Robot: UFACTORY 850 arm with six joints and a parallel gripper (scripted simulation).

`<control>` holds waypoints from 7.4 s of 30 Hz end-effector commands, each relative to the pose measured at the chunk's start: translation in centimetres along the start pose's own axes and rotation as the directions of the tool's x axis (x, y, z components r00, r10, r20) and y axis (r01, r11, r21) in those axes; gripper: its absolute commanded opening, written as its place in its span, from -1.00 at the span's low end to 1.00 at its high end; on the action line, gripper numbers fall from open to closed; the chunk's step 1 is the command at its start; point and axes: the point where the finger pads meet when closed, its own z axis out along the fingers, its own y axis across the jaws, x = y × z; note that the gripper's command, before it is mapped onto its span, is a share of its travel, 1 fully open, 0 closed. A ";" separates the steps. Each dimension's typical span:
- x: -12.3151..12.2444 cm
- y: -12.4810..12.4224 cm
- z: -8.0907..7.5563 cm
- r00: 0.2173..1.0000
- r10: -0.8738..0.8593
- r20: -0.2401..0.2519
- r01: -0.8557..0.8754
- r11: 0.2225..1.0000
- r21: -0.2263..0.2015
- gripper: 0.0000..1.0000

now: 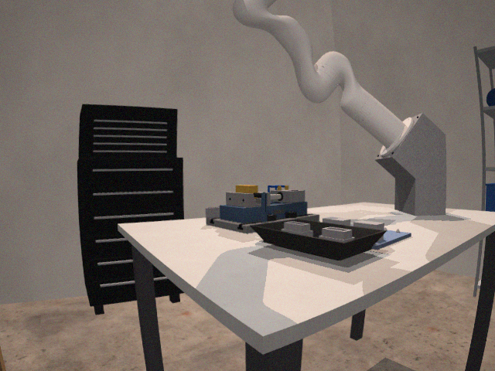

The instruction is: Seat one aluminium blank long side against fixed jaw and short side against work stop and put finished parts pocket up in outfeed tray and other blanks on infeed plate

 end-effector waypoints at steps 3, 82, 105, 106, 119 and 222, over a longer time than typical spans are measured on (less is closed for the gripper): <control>-0.1 0.1 0.0 1.000 -0.001 0.001 0.001 1.000 -0.001 1.00; 57.8 3.7 -22.8 0.073 0.341 -0.937 -0.228 0.921 0.317 1.00; 69.9 7.1 -41.9 -0.423 0.313 -0.850 0.018 0.941 0.338 1.00; 70.1 7.2 -42.5 -0.435 0.311 -0.845 0.027 0.942 0.333 1.00; 73.8 8.6 -51.9 -0.597 0.270 -0.755 0.172 0.963 0.209 1.00; 81.3 9.8 -64.9 -0.685 0.167 -0.709 0.299 0.952 -0.066 -1.00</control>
